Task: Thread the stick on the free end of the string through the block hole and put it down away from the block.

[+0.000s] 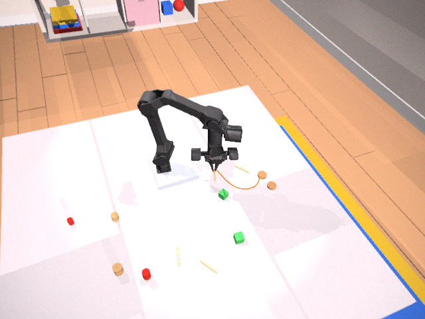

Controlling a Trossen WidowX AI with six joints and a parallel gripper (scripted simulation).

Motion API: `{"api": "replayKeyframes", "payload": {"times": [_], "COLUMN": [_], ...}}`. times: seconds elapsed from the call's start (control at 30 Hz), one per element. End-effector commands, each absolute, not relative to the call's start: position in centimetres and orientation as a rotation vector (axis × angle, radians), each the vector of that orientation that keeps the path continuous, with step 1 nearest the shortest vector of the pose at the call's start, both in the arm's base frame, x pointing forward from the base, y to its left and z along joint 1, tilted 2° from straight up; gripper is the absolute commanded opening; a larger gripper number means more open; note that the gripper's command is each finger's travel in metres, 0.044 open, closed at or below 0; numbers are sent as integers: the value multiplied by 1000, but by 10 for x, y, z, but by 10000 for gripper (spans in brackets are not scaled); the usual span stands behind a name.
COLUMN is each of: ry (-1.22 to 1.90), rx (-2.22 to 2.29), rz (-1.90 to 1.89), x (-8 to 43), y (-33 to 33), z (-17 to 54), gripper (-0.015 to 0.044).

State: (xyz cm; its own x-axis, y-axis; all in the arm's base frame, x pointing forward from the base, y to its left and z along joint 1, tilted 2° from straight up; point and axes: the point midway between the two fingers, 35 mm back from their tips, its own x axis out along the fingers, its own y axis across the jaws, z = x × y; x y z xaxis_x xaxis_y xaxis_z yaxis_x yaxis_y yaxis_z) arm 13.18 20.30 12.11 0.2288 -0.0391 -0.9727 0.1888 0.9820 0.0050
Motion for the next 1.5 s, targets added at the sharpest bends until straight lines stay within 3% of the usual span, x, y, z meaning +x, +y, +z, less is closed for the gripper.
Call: {"api": "replayKeyframes", "payload": {"times": [0.0, 1.47], "ry": [1334, 1273], "rx": [108, -285], "rz": [-114, 401], "x": [127, 72], "y": [202, 189], "z": [122, 108], "gripper": [0, 0]}}
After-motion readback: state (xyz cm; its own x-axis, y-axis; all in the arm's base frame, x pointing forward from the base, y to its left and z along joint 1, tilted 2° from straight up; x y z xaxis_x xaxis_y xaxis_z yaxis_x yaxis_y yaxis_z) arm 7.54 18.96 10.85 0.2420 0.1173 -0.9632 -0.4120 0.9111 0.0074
